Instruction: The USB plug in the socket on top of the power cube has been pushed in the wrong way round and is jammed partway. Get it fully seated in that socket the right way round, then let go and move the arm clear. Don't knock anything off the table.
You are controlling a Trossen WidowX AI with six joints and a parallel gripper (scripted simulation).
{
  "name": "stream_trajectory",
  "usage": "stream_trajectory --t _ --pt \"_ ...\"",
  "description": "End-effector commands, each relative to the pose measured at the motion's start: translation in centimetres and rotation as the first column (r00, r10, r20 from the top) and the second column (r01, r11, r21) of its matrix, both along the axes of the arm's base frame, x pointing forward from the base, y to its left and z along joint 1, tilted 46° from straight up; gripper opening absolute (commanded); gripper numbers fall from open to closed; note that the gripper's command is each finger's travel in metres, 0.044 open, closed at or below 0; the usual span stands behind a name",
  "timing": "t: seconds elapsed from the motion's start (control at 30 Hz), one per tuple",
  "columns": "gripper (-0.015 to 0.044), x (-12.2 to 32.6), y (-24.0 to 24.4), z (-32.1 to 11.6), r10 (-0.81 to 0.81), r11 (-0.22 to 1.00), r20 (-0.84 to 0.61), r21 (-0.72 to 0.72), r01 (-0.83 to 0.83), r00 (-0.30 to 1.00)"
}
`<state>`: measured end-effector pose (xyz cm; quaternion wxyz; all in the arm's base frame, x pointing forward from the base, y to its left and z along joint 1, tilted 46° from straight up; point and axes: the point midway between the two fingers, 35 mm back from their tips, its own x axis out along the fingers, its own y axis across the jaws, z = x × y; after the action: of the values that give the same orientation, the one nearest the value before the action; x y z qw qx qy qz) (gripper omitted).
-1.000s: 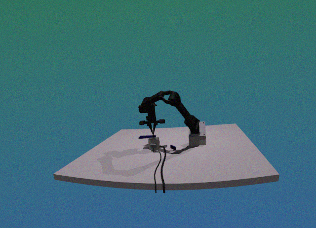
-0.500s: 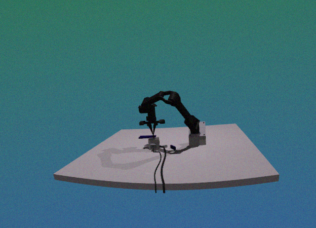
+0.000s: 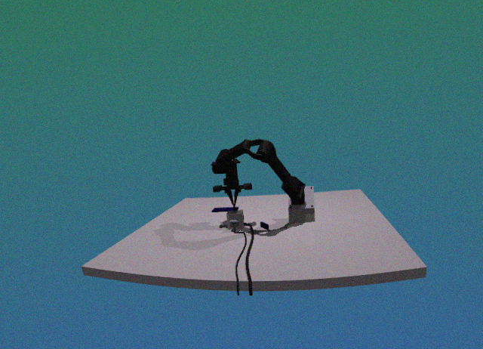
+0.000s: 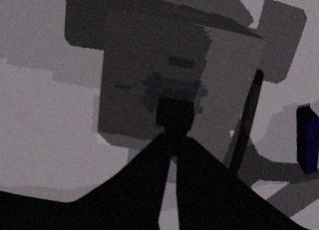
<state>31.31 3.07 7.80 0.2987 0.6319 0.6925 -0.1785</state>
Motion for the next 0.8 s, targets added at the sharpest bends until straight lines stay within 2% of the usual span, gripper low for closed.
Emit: stream_trajectory --t 0.0,0.77 --pt "0.0000 0.03 0.08 -0.03 -0.005 1.000 -0.003 0.003 0.005 1.000" --pt "0.0000 0.03 0.27 -0.22 -0.005 1.000 -0.003 0.004 0.005 1.000"
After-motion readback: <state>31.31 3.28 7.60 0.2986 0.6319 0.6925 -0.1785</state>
